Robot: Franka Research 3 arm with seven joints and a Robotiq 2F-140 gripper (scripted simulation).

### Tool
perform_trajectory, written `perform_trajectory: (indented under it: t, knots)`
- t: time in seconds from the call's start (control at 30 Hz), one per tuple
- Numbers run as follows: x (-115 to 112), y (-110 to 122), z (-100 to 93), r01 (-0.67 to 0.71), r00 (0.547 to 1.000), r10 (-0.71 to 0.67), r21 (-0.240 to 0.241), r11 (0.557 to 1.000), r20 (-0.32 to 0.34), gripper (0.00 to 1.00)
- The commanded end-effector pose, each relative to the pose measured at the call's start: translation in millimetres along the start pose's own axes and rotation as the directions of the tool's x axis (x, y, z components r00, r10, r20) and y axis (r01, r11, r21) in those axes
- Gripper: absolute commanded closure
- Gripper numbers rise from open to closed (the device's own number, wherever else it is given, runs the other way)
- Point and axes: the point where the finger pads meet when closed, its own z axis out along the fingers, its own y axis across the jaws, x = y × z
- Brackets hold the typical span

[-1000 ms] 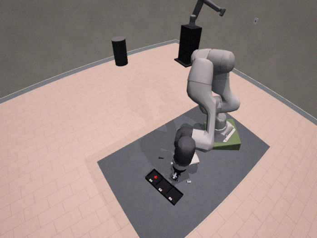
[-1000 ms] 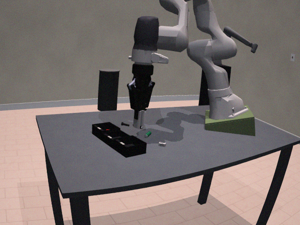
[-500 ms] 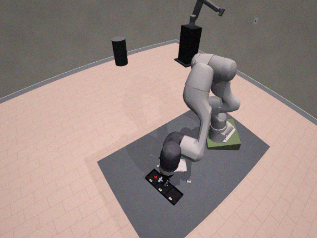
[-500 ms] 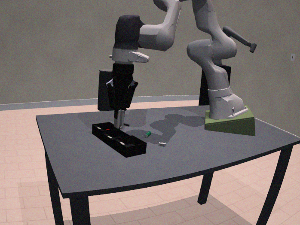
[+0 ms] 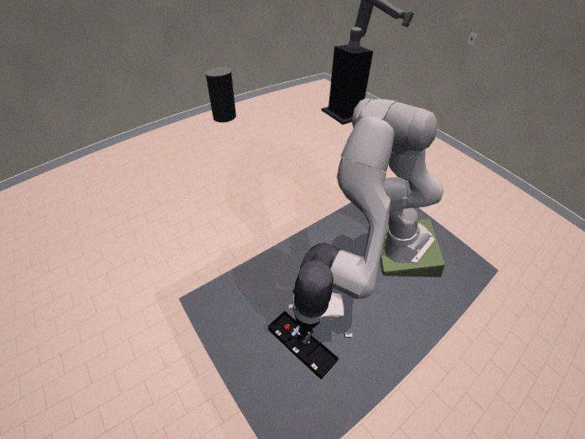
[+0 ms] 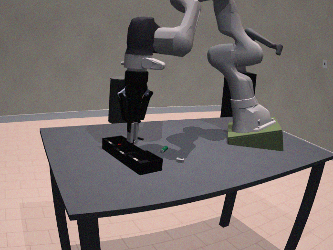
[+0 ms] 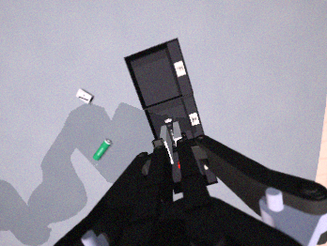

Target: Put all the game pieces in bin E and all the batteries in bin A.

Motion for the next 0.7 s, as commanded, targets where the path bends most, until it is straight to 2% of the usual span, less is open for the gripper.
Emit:
perform_trajectory:
  t: [0.0, 0.2, 0.67]
  knots:
    - [-2, -2, 0.3, 0.004, 1.000, -0.004, 0.003, 1.000, -0.001, 0.97]
    - [-2, -2, 0.3, 0.004, 1.000, -0.004, 0.003, 1.000, -0.001, 0.97]
    - [-2, -2, 24.3, 0.004, 1.000, -0.004, 0.003, 1.000, -0.001, 0.97]
